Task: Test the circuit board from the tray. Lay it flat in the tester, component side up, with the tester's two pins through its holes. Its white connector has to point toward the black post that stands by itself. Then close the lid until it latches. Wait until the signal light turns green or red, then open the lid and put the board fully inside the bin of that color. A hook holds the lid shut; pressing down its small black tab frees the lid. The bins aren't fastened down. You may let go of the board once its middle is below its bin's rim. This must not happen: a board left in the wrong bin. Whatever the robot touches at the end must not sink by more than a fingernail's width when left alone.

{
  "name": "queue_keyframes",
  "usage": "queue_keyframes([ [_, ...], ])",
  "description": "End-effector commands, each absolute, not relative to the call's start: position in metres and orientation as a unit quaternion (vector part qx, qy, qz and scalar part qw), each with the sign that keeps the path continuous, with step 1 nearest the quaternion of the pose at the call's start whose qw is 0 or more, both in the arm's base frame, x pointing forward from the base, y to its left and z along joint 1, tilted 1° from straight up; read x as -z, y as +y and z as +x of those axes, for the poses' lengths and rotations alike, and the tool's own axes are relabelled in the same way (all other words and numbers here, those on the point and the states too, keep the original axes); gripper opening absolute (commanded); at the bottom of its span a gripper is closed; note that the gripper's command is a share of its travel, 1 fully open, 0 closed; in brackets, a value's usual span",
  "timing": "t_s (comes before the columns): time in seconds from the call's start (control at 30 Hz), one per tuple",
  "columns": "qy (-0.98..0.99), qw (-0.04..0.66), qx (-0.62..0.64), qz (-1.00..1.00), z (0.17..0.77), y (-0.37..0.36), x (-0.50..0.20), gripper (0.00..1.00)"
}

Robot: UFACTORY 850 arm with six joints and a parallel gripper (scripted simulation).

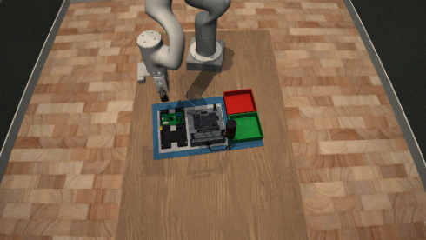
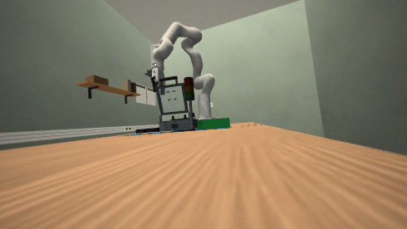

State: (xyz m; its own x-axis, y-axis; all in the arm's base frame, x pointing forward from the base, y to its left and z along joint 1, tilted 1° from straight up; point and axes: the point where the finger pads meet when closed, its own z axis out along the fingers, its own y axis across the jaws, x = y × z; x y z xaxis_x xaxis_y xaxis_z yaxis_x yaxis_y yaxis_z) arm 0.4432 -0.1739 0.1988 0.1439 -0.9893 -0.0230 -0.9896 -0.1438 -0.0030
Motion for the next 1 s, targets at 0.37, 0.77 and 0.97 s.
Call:
queue_keyframes([
  [0.37,0.654,0.009,-0.006,-0.756,0.445,-0.172,-0.084,1.0],
  [0.77,0.654,0.009,-0.006,-0.756,0.446,-0.171,-0.026,1.0],
  [0.97,0.654,0.009,-0.006,-0.756,0.446,-0.171,-0.013,1.0],
])
